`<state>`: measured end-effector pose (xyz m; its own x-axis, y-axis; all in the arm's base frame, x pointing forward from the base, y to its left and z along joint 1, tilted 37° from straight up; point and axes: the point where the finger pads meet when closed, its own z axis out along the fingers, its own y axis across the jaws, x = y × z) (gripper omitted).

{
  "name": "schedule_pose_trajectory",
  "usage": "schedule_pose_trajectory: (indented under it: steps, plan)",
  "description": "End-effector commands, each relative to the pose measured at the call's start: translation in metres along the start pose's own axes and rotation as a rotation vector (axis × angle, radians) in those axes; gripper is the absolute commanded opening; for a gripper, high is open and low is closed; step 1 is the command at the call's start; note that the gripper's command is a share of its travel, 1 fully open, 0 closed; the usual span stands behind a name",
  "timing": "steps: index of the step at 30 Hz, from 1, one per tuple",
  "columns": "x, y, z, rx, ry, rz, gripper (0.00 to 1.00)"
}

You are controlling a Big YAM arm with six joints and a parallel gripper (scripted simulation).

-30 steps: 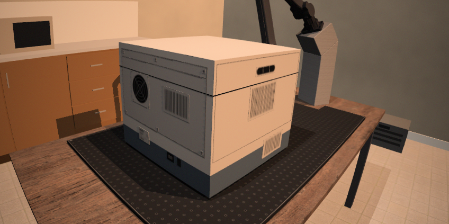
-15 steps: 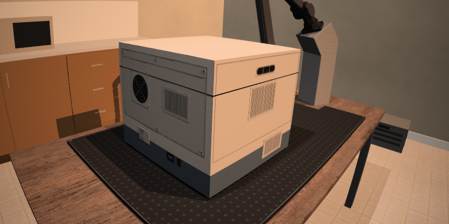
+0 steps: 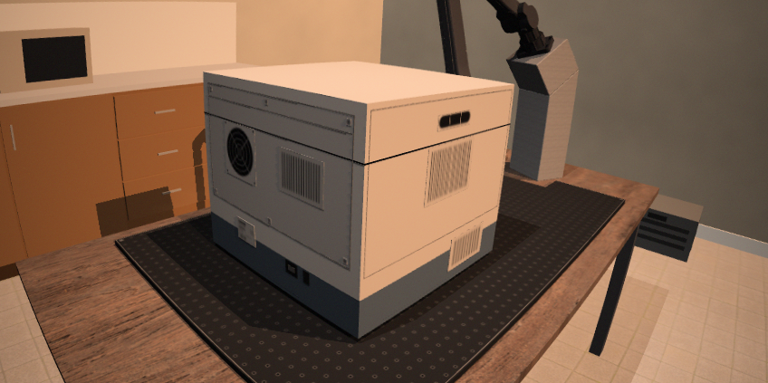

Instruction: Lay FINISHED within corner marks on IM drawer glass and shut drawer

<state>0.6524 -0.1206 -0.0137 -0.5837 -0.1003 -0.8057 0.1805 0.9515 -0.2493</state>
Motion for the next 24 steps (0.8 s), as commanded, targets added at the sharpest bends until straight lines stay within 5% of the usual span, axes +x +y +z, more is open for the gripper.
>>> schedule_pose_trajectory:
  steps: [1, 20, 24]
  plan:
    - [-0.002, 0.004, 0.007, -0.004, -0.004, 0.001, 0.06]
    - [-0.002, 0.004, 0.007, -0.004, -0.004, 0.001, 0.06]
    - [0.001, -0.006, 0.007, 0.009, -0.132, -0.004, 0.06]
